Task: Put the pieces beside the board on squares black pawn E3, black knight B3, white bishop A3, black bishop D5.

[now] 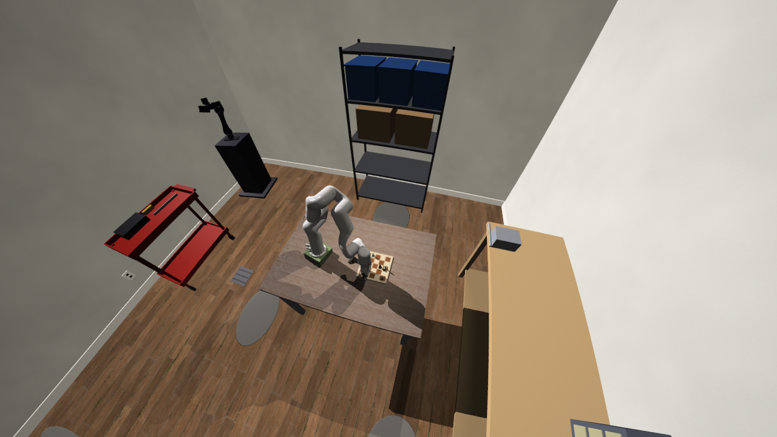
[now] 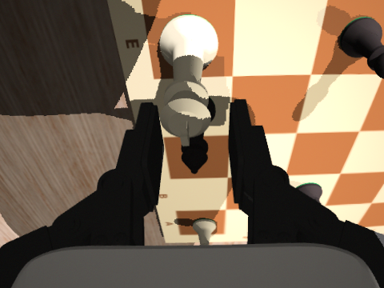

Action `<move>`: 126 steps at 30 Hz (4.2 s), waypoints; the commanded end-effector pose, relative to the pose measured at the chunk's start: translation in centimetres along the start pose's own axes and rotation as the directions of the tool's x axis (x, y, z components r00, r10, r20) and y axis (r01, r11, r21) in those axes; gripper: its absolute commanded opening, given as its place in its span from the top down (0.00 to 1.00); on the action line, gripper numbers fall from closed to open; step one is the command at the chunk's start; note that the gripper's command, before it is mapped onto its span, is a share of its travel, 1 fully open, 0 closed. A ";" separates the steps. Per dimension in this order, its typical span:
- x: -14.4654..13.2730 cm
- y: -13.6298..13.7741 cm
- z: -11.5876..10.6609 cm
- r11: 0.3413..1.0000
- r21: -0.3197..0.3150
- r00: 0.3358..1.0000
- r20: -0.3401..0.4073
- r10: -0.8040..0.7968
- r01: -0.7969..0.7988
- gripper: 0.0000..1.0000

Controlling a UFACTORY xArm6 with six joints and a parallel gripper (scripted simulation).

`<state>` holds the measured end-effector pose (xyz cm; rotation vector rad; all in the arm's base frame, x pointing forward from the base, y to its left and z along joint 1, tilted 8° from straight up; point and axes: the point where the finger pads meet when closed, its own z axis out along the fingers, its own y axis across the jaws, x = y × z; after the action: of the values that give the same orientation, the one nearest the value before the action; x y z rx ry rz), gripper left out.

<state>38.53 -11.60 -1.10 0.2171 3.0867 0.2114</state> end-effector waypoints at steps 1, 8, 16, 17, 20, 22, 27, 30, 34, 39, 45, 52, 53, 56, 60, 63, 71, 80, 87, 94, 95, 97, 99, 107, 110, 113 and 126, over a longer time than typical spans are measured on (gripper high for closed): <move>-0.1 0.0 -0.2 1.000 0.001 1.000 0.004 0.000 0.000 0.63; -0.1 0.0 -1.2 1.000 0.001 1.000 0.004 0.000 0.000 0.63; -0.1 0.0 -5.2 1.000 0.001 1.000 0.004 0.000 0.000 0.63; -0.1 0.0 -5.7 1.000 0.001 1.000 0.004 0.000 0.000 0.63; -0.1 0.0 -7.2 1.000 0.001 1.000 0.004 0.000 0.000 0.63; -0.1 0.0 -8.0 1.000 0.001 1.000 0.004 0.000 0.000 0.63; -0.1 0.0 -8.8 1.000 0.001 1.000 0.004 0.000 0.000 0.63; -0.1 0.0 -9.1 1.000 0.001 1.000 0.004 0.000 0.000 0.63; -0.1 0.0 -9.1 1.000 0.001 1.000 0.004 0.000 0.000 0.00; -0.1 0.0 -9.1 1.000 0.001 1.000 0.004 0.000 0.000 0.00; -0.1 0.0 -9.1 1.000 0.001 1.000 0.004 0.000 0.000 0.00; -0.1 0.0 -9.1 1.000 0.001 1.000 0.004 0.000 0.000 0.00; -0.1 0.0 -9.1 1.000 0.001 1.000 0.004 0.000 0.000 0.00; -0.1 0.0 -9.2 1.000 0.001 1.000 0.004 0.000 0.000 0.00; -0.1 0.0 -9.5 1.000 0.001 1.000 0.004 0.000 0.000 0.00; -0.1 0.0 -10.3 1.000 0.001 1.000 0.004 0.000 0.000 0.00; -0.1 0.0 -13.5 1.000 0.001 1.000 0.004 0.000 0.000 0.00; -0.1 0.0 -15.8 1.000 0.001 1.000 0.004 0.000 0.000 0.00; -0.1 0.0 -16.2 1.000 0.001 1.000 0.004 0.000 0.000 0.00; -0.1 0.0 -16.2 1.000 0.001 1.000 0.004 0.000 0.000 0.00; -0.1 0.0 -16.2 1.000 0.001 1.000 0.004 0.000 0.000 0.00; -0.1 0.0 -16.2 1.000 0.001 1.000 0.004 0.000 0.000 0.00; -0.1 0.0 -16.2 1.000 0.001 1.000 0.004 0.000 0.000 0.00; -0.1 0.0 -16.2 1.000 0.001 1.000 0.004 0.000 0.000 0.00; -0.1 0.0 -16.2 1.000 0.001 1.000 0.004 0.000 0.000 0.00; -0.1 0.0 -16.2 1.000 0.001 1.000 0.004 0.000 0.000 0.00; -0.1 0.0 -16.2 1.000 0.001 1.000 0.004 0.000 0.000 0.00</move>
<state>37.71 -13.72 14.78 0.2172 3.0870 0.2120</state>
